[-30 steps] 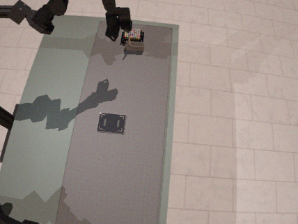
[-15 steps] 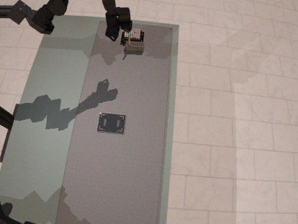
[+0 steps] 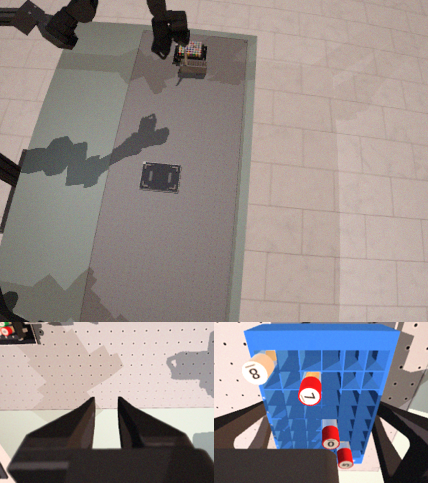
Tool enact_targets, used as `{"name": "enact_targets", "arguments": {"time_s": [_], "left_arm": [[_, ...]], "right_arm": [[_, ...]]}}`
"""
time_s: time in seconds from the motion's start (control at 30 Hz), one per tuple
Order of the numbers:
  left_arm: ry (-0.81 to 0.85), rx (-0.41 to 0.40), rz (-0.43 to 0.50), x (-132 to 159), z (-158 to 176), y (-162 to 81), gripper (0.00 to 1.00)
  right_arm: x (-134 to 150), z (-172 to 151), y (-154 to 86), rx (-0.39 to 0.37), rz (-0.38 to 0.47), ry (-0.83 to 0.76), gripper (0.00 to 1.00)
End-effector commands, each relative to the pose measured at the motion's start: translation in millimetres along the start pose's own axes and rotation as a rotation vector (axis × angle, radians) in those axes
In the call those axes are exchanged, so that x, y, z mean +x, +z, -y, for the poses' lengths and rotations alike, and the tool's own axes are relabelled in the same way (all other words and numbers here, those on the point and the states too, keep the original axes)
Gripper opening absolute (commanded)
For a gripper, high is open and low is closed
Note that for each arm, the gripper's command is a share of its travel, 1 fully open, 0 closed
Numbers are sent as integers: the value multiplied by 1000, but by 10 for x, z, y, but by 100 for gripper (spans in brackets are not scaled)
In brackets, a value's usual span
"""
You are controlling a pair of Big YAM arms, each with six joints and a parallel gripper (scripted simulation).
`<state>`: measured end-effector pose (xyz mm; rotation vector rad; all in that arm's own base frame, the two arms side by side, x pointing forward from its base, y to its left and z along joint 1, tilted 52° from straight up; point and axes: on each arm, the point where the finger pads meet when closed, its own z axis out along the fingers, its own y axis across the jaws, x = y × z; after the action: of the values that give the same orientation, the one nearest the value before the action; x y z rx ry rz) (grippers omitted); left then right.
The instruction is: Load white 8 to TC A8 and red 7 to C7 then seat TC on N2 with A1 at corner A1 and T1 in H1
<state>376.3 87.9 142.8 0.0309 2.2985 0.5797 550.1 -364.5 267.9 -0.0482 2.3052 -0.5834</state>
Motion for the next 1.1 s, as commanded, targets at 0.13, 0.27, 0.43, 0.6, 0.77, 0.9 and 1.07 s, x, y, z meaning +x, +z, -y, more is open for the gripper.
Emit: {"name": "enact_targets", "arguments": {"time_s": [0.13,0.27,0.43,0.6,0.77,0.9,1.07], "left_arm": [[-12,-6,12,-60,-30,-14,23],[-12,-6,12,-60,-30,-14,23],[-12,-6,12,-60,-30,-14,23],[-12,-6,12,-60,-30,-14,23],[-12,-6,12,-60,-30,-14,23],[-12,-6,12,-60,-30,-14,23],[-12,-6,12,-60,-30,-14,23]], "right_arm": [[-57,268,-5,16,6,-11,0],[-106,363,-78,25,17,-12,0],[-186,259,-48,7,24,-25,0],[-199,321,-153,36,43,-22,0],[-152,232,-182,28,38,-23,0],[-121,181,-130,21,32,-22,0],[-127,218,-181,31,38,-16,0]]}}
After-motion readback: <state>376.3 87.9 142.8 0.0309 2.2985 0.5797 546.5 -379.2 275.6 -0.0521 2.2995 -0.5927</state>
